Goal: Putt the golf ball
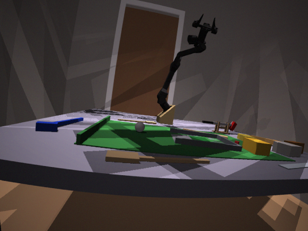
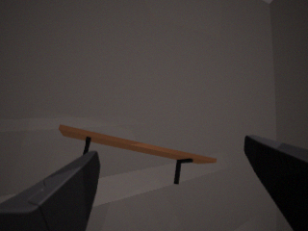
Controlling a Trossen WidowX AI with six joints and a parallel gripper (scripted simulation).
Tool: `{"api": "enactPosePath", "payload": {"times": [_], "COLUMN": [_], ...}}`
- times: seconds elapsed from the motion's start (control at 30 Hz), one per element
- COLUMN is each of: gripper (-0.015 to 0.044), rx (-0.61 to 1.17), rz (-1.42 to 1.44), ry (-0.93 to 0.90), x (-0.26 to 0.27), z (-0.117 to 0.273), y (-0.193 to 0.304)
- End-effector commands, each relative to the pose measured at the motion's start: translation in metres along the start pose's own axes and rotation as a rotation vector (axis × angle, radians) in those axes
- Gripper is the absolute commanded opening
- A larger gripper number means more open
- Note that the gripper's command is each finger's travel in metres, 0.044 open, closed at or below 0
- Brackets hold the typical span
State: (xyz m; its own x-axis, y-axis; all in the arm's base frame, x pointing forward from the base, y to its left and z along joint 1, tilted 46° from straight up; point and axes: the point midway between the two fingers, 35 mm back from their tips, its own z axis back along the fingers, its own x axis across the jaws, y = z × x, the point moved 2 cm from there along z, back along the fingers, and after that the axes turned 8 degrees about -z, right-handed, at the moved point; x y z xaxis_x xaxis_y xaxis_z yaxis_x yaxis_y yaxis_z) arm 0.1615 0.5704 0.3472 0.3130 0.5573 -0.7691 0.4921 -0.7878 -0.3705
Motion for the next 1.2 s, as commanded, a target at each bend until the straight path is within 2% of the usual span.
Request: {"api": "enactPosePath", "payload": {"times": [0.0,0.13,0.33,0.67,0.9,1.17], "gripper": [0.0426,0.044,0.044,0.044,0.044,0.044], "rx": [-0.001,-0.019,-0.06,-0.057,0.036,0.244], "rz": [-0.001,-0.006,0.078,0.291,0.396,0.476], "ry": [-0.001,-0.036,-0.17,-0.542,-0.847,-1.211], "x": [0.001,0.016,0.069,0.178,0.236,0.266], "z": [0.0,-0.005,-0.019,-0.02,0.007,0.066], "y": [0.0,0.005,0.029,0.12,0.211,0.327]}}
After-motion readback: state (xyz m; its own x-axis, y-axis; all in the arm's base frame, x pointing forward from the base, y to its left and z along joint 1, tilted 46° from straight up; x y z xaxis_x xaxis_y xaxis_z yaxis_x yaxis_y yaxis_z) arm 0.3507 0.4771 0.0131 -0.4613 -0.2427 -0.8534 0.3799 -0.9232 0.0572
